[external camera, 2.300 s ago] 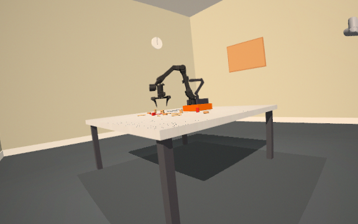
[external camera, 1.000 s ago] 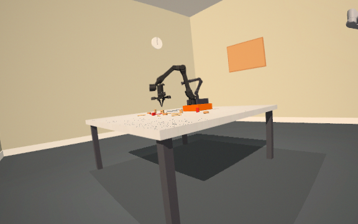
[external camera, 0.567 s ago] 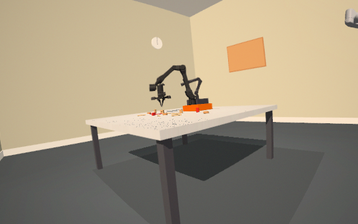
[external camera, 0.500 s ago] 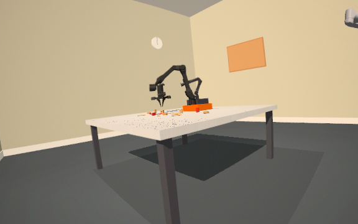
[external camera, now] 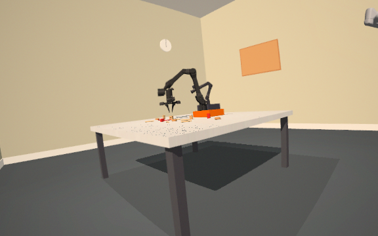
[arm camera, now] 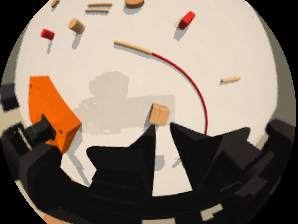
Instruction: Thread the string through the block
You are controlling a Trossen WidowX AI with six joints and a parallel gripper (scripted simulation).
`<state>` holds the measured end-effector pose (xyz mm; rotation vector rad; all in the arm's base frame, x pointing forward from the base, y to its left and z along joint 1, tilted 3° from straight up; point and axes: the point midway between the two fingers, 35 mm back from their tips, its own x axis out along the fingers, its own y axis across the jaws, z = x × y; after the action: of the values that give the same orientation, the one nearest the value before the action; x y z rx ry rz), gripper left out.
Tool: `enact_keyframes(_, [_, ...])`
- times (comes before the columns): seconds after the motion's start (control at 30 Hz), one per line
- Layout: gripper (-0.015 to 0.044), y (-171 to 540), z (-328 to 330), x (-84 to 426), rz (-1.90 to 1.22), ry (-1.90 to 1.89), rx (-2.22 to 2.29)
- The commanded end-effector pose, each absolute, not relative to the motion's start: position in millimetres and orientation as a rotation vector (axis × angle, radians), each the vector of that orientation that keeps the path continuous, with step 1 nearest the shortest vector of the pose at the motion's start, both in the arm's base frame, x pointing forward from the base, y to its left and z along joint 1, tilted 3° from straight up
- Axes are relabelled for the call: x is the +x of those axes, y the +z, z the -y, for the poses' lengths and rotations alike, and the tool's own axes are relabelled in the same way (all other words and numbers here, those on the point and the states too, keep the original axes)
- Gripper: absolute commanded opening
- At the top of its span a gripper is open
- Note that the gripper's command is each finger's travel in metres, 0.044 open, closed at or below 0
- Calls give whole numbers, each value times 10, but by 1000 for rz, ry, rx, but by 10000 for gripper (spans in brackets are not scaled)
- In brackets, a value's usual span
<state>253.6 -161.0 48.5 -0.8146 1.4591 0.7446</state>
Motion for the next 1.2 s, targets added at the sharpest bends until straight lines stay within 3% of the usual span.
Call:
enact_keyframes(0.0, [2, 485, 1609, 2536, -1459, 745, -815])
enact_keyframes(0.47, [0, 485, 1609, 2536, -1459, 745, -815])
enact_keyframes(0.77, [236, 445, 669, 3065, -1028, 1488, -1530])
enact_keyframes(1.03, [440, 441, 576, 3096, -974, 1550, -1590])
enact_keyframes(1.13, [440, 441, 576, 3096, -974, 1550, -1590])
enact_keyframes(1.17, [414, 441, 576, 3096, -974, 1550, -1590])
